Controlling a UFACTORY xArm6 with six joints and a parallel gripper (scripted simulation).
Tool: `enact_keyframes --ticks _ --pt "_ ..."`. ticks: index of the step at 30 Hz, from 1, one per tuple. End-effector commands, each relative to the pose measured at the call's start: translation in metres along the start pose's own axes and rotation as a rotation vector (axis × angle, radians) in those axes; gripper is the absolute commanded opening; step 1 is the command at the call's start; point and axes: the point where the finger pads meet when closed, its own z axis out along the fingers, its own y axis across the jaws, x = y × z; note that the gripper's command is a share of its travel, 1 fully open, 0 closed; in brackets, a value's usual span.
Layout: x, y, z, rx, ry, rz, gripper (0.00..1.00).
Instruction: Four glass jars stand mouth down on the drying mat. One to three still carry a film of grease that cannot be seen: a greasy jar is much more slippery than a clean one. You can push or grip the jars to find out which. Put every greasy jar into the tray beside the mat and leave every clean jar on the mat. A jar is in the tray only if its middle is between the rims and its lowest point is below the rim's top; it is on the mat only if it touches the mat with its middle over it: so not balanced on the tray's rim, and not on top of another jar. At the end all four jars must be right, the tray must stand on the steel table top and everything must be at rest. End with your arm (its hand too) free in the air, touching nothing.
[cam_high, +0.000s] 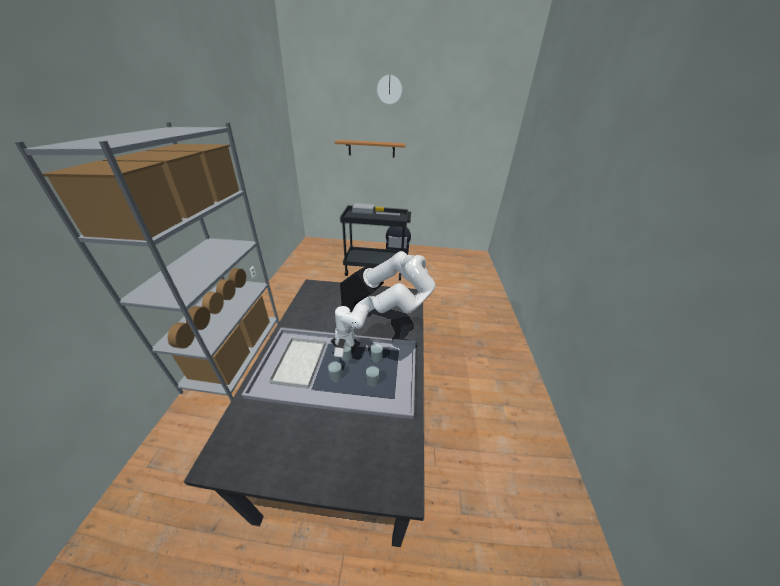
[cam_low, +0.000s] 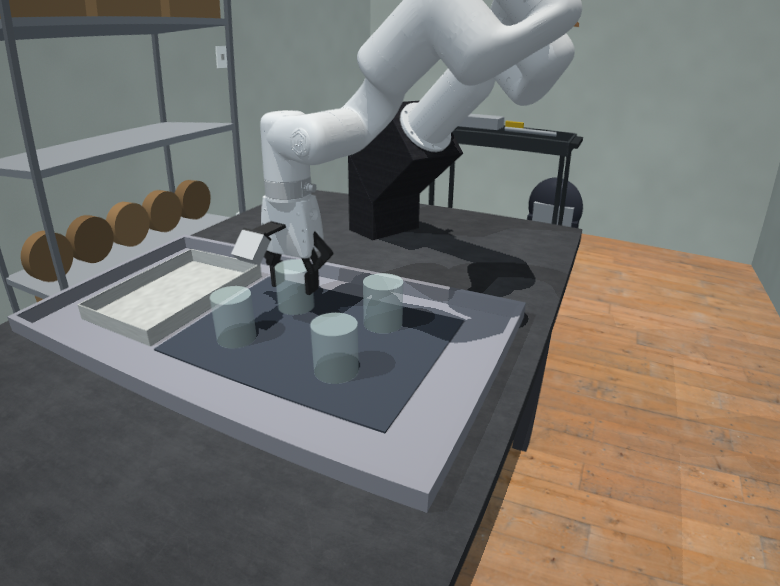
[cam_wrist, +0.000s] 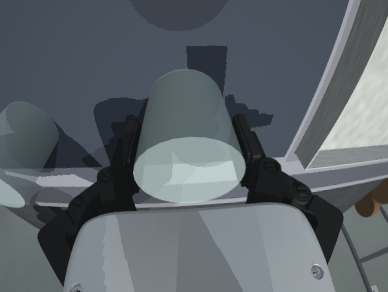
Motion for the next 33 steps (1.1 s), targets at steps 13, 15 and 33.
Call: enact_keyframes --ticks 13,15,33 --pt "0.0009 0.0003 -0.0007 -0.001 0.002 0.0 0.7" --pt "0.0009 0.0003 -0.0007 -0.001 0.002 0.0 0.7" --pt "0.0009 0.0003 -0.0007 -0.001 0.002 0.0 0.67"
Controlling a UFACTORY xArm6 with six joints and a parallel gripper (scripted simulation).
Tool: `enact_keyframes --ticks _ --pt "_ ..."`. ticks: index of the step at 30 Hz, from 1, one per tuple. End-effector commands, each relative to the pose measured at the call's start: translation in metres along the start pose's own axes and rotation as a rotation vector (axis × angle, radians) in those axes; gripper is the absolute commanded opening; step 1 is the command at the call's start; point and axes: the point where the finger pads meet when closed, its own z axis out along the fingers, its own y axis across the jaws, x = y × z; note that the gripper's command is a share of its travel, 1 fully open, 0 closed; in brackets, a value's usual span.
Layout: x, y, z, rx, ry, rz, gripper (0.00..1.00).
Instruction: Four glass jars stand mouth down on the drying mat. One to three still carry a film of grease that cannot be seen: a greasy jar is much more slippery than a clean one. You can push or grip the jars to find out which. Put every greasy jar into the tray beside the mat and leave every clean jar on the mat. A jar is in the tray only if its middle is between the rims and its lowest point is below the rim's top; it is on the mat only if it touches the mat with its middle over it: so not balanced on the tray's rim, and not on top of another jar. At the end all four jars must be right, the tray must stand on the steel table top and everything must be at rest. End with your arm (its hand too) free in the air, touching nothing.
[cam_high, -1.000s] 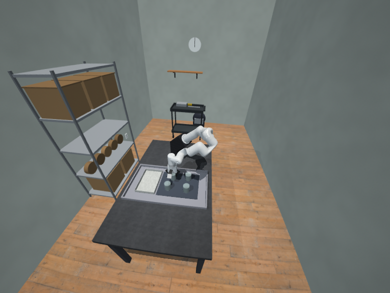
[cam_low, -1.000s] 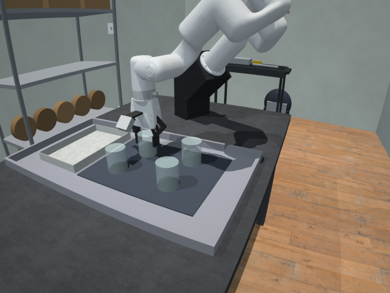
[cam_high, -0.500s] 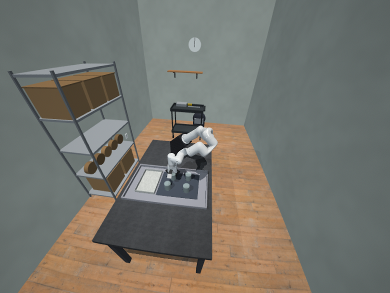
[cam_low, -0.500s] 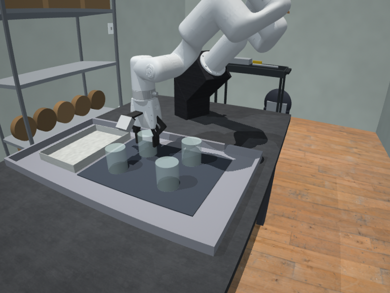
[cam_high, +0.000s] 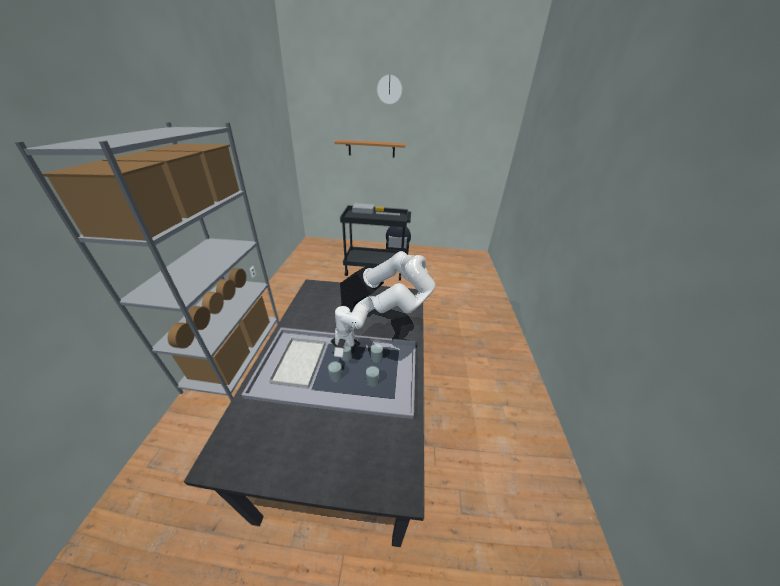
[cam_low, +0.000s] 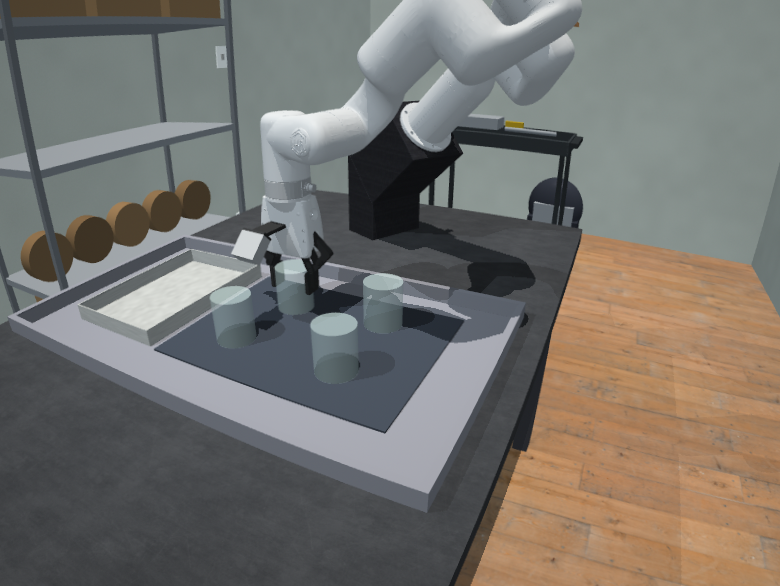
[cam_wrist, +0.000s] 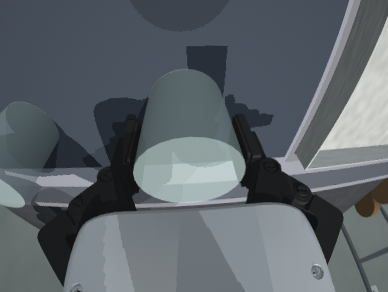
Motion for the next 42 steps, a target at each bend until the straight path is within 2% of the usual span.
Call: enact_keyframes --ticks 1,3,4,17,42 --pt "0.001 0.0 -0.001 -0.001 0.002 0.0 0.67" --pt "0.001 0.0 -0.001 -0.001 0.002 0.0 0.67" --pt "0.001 0.0 -0.001 -0.001 0.002 0.0 0.0" --pt "0.001 0.0 -0.001 -0.001 0.002 0.0 0.0" --pt "0.001 0.0 -0.061 -0.001 0.002 0.0 0.0"
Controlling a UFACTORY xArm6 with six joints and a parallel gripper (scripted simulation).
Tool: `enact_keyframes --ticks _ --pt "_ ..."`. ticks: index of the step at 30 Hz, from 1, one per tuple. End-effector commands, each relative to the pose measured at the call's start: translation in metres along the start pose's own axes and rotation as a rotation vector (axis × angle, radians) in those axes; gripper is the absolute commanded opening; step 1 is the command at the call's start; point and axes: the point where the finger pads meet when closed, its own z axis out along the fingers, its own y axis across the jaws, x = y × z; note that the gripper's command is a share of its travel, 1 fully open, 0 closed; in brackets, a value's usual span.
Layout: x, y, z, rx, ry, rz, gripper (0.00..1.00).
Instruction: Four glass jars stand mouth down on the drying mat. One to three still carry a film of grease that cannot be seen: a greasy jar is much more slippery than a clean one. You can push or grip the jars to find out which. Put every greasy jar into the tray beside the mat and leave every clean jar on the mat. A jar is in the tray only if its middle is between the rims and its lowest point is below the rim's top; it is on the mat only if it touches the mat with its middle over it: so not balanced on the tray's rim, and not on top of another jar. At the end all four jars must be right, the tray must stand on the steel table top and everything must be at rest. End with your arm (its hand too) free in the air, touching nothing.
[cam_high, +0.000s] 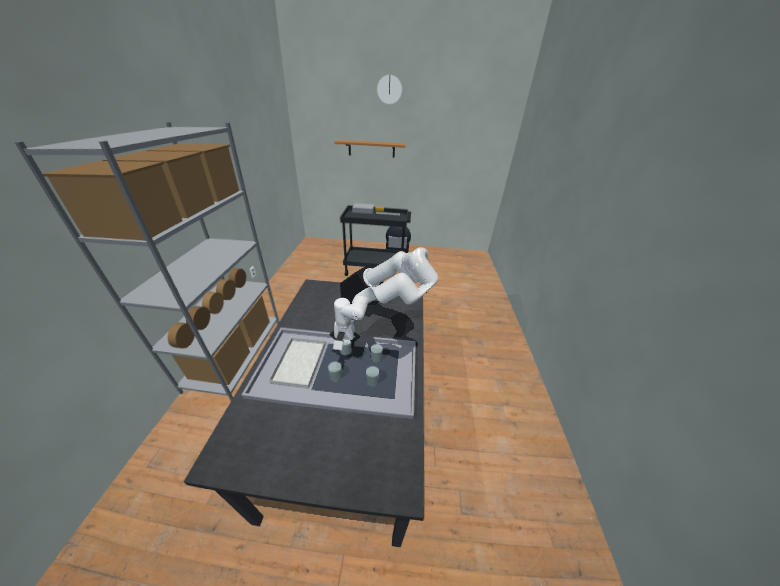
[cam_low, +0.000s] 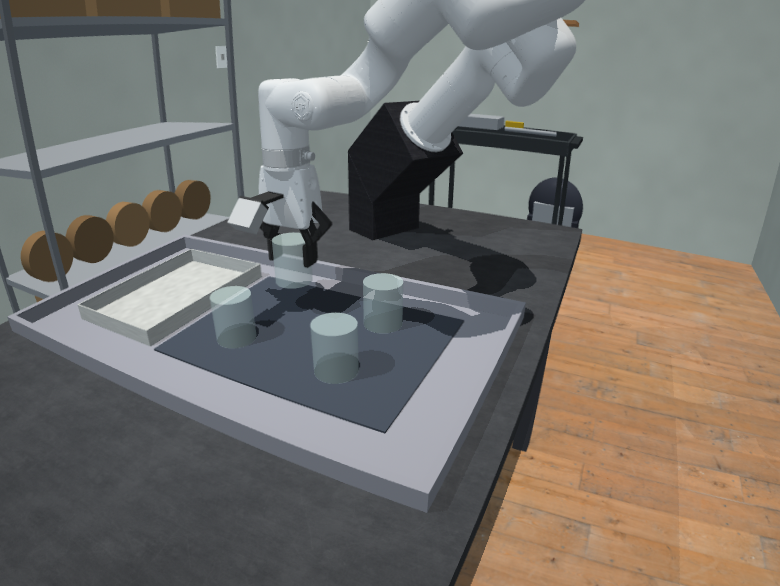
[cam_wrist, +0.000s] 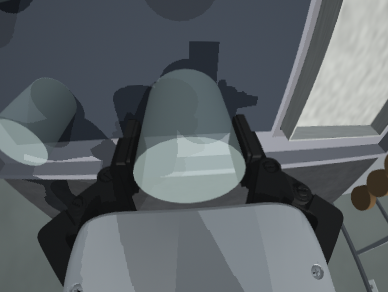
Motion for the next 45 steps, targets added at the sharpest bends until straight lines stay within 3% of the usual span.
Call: enact_keyframes --ticks 1,33,45 --pt "0.001 0.0 -0.014 -0.001 0.002 0.0 0.0" --pt "0.001 0.0 -0.088 -0.001 0.002 0.0 0.0" --pt "0.01 0.032 -0.088 -0.001 0.002 0.0 0.0"
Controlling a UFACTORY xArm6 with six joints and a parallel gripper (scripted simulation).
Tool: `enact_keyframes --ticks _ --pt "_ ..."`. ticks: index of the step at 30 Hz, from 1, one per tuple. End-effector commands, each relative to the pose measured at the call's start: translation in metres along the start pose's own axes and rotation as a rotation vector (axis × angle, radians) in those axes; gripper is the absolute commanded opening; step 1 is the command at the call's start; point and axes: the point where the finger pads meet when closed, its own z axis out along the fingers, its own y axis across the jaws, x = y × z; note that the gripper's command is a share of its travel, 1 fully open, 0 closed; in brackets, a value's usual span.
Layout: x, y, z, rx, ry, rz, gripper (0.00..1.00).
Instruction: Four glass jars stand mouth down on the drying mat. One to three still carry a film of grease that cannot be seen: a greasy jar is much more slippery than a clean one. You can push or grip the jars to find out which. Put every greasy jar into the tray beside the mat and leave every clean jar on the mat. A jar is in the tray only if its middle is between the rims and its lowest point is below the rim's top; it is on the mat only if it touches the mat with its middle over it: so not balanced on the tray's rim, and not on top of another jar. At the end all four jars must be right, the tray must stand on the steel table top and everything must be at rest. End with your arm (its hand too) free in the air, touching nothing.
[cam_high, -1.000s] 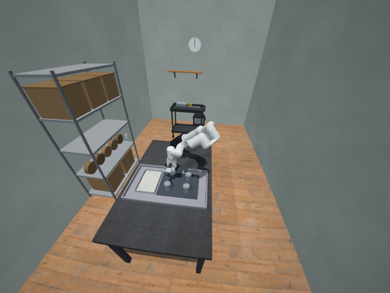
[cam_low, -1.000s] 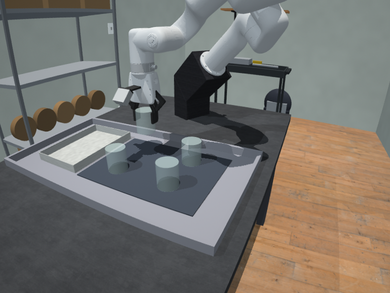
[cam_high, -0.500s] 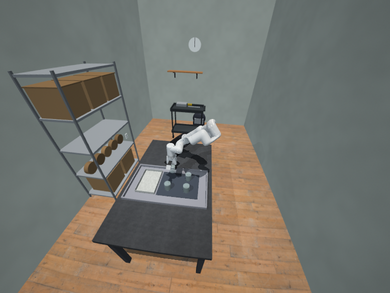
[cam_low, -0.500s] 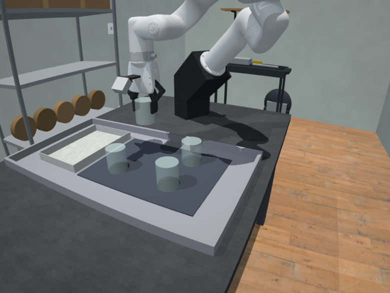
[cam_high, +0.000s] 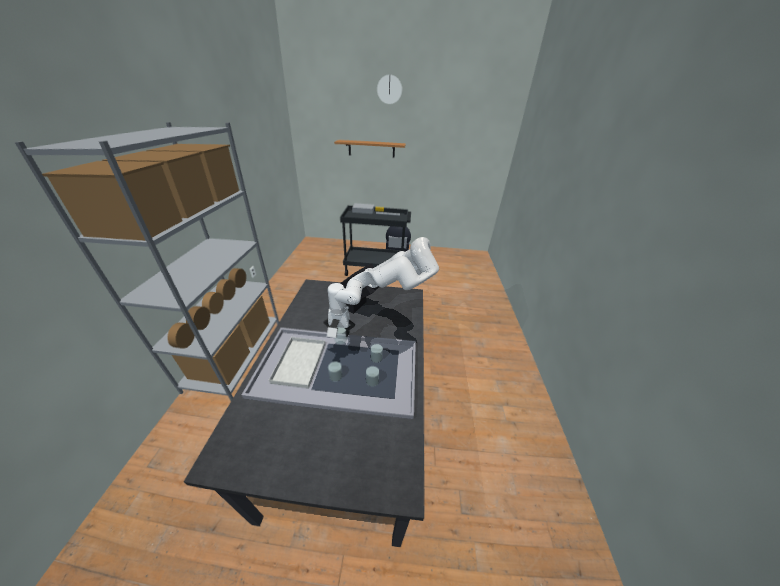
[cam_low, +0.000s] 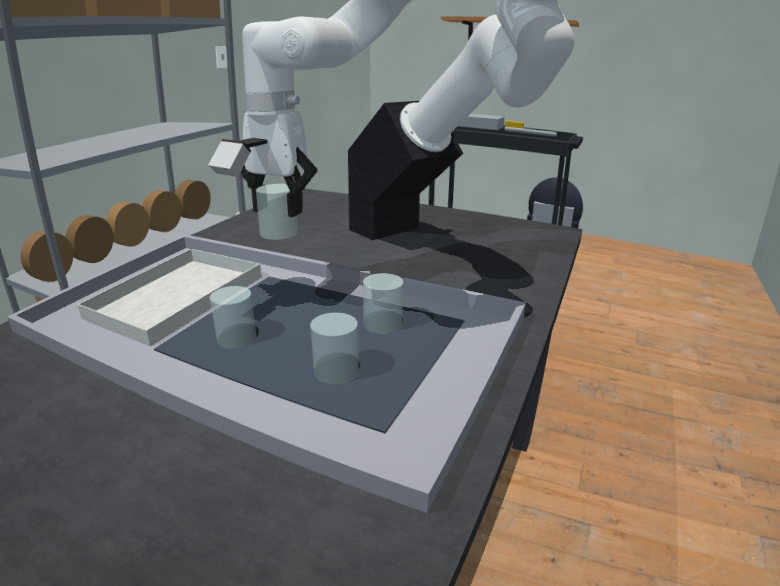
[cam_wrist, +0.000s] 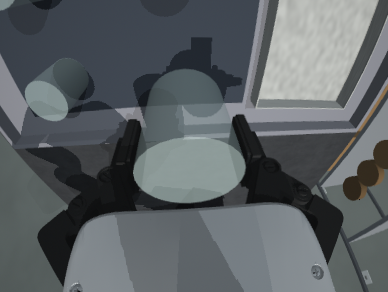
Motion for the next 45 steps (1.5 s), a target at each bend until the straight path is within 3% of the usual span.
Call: enact_keyframes --ticks 1,45 --pt "0.006 0.015 -0.001 -0.001 0.002 -0.001 0.0" --pt "0.042 0.138 -0.001 -0.001 0.002 -0.001 0.0"
